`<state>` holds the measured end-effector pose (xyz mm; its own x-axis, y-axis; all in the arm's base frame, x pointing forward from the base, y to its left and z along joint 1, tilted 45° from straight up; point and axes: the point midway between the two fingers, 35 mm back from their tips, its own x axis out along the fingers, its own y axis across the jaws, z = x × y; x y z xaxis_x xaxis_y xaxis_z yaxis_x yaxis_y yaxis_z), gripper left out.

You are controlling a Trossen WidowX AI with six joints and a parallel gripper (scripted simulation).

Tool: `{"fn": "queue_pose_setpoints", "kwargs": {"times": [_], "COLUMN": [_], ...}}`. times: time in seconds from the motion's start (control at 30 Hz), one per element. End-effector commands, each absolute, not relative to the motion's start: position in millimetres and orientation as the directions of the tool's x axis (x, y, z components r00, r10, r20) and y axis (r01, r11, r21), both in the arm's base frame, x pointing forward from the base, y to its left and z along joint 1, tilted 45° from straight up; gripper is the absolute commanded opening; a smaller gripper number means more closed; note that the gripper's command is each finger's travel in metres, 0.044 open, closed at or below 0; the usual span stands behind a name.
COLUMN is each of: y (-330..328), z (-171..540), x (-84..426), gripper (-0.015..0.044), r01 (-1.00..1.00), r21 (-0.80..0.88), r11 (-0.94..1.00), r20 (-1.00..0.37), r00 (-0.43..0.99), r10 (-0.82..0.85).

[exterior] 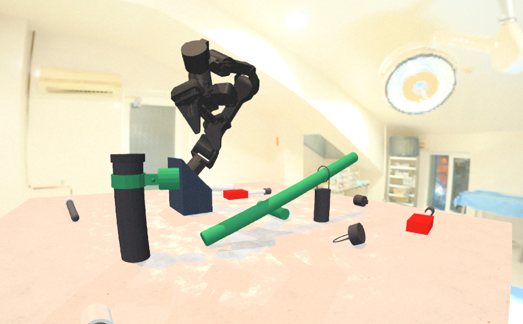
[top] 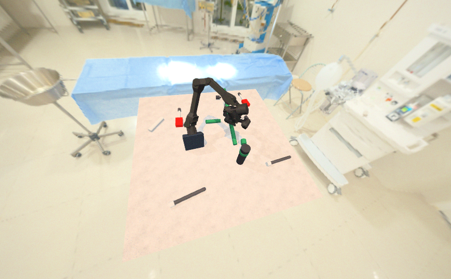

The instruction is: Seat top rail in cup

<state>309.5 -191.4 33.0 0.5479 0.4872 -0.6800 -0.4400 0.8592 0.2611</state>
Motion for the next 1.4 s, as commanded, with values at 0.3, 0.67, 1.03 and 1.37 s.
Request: {"fn": "queue_pose_setpoints", "kwargs": {"times": [0.3, 0.67, 1.03, 1.37], "y": [-233.2, -225.3, -211.6, -205.5], "z": [-21.3, -29.9, -45.1, -57.1], "x": [299.7, 301.0, 304.6, 313.9], "gripper": [0.0440, 0.0440, 0.0440, 0.0440], "r01": [-0.748, -0.748, -0.748, -0.748], "r21": [-0.167, -0.167, -0.167, -0.168], "r11": [0.642, 0.642, 0.642, 0.642], "r20": [-0.735, -0.735, -0.734, -0.735], "r00": [0.528, 0.529, 0.529, 0.529], "r10": [0.425, 0.425, 0.425, 0.425]}}
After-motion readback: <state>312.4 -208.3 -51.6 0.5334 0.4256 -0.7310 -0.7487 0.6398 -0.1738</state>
